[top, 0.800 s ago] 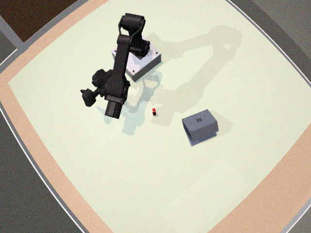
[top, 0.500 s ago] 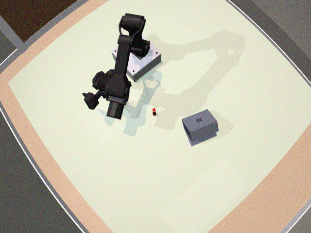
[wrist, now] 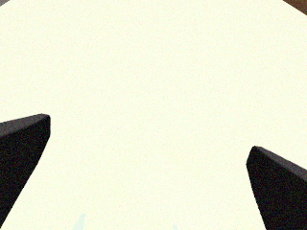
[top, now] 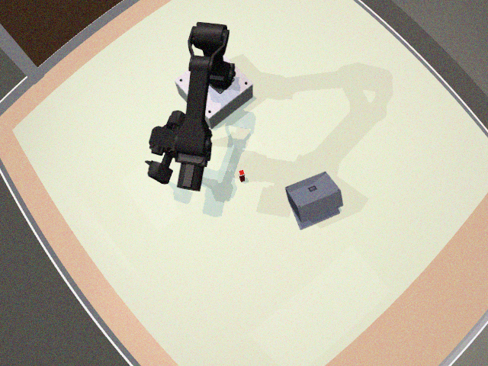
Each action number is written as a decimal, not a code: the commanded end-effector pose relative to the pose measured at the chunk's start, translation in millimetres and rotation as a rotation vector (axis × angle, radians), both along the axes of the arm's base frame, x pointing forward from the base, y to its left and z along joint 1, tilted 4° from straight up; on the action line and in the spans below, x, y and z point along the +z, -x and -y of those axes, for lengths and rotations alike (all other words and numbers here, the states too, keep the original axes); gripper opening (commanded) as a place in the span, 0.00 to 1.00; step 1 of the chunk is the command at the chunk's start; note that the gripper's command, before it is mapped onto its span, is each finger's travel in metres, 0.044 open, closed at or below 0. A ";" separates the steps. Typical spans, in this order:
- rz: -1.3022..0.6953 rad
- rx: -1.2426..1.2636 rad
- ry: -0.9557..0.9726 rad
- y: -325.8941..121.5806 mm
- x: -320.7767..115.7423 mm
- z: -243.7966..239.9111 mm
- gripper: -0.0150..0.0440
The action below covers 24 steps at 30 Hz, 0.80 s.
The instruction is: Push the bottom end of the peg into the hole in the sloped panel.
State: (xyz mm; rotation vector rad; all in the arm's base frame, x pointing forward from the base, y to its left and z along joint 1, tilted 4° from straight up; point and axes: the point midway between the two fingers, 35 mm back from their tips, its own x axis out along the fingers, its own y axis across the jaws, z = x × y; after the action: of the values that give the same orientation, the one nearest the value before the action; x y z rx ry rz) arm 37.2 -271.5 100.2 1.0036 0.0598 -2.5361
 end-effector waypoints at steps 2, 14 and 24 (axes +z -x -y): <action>0.011 0.116 -0.106 -14.5 -5.7 -2.2 1.00; 0.023 0.399 -0.327 -46.4 -16.7 -10.3 1.00; 0.027 0.655 -0.490 -73.5 -24.3 -19.9 1.00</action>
State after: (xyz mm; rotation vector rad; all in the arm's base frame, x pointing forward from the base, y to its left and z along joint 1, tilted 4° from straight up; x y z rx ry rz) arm 100.9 -254.9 78.3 0.9910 0.8024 -2.0209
